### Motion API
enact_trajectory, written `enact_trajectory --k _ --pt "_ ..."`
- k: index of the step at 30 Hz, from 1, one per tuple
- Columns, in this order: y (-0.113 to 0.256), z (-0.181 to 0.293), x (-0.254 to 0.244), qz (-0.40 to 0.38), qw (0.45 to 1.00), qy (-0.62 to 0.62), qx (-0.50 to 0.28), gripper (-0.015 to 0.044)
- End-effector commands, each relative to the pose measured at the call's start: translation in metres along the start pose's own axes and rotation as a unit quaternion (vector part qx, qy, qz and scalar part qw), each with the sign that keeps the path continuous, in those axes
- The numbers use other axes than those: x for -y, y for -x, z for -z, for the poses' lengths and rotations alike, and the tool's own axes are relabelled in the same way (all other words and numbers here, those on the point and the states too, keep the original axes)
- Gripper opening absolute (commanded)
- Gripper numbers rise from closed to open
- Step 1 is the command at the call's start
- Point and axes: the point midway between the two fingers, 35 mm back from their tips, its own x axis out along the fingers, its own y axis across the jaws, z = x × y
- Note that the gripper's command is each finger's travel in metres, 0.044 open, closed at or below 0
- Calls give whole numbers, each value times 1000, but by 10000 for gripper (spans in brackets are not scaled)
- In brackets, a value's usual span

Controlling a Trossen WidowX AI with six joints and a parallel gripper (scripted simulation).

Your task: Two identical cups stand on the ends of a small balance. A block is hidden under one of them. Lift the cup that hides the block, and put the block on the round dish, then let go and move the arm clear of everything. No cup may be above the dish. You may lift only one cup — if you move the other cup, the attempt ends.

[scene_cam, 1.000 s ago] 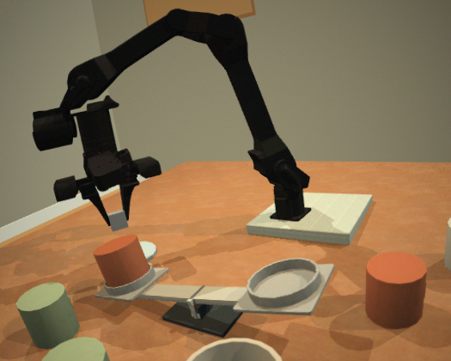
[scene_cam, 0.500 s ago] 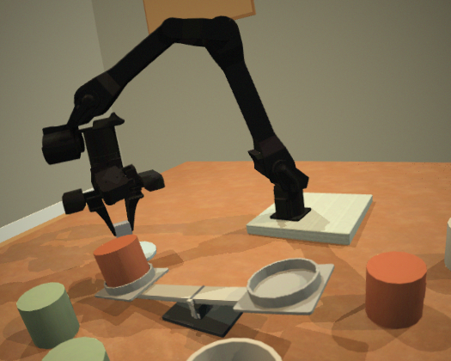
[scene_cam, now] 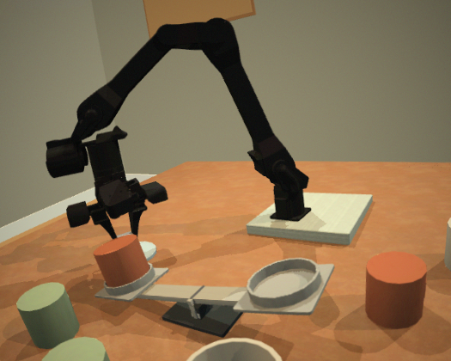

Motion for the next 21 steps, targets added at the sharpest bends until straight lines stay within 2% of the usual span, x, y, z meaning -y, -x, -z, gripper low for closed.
enact_trajectory --k 1,5,21 --pt "-8 0 -2 -4 1000 2 0 0" --pt "-13 0 -2 -4 1000 2 0 0" --pt "-6 0 0 -1 1000 0 0 420"
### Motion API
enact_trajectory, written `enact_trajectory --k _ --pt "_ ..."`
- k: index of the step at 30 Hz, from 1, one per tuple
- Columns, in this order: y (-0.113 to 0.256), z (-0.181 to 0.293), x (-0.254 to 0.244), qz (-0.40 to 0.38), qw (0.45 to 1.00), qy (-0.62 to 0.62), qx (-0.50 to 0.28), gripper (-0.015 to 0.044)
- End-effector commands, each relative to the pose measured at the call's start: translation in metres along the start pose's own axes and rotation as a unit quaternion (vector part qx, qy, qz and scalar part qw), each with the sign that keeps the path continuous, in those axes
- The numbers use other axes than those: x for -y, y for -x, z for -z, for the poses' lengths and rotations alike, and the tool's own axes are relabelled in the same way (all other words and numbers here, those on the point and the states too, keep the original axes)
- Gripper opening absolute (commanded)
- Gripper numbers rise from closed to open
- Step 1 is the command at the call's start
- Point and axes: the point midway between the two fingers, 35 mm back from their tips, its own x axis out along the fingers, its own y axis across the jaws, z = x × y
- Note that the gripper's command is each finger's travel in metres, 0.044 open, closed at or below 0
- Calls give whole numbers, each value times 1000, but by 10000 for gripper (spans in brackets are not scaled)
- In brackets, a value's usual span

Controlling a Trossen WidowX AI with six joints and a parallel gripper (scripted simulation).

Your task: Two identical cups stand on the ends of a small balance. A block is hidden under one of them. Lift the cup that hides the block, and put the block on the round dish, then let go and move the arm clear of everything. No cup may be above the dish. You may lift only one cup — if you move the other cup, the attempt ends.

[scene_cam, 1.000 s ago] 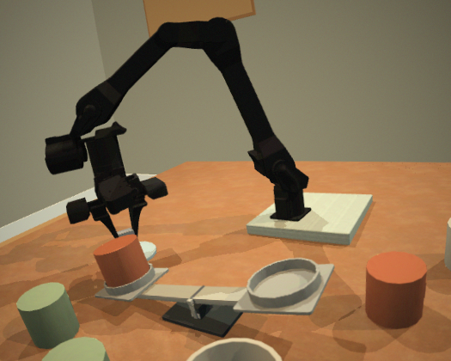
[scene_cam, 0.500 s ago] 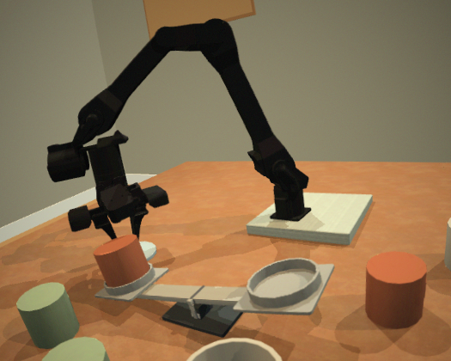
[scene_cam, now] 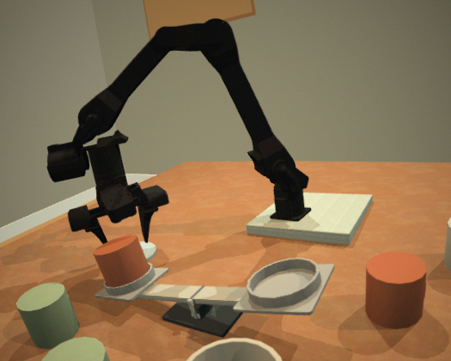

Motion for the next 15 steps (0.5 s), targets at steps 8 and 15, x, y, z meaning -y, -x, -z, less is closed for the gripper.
enact_trajectory --k 8,15 --pt "56 0 -1 -2 1000 2 0 440" --pt "102 -1 -3 6 1000 2 -1 440"
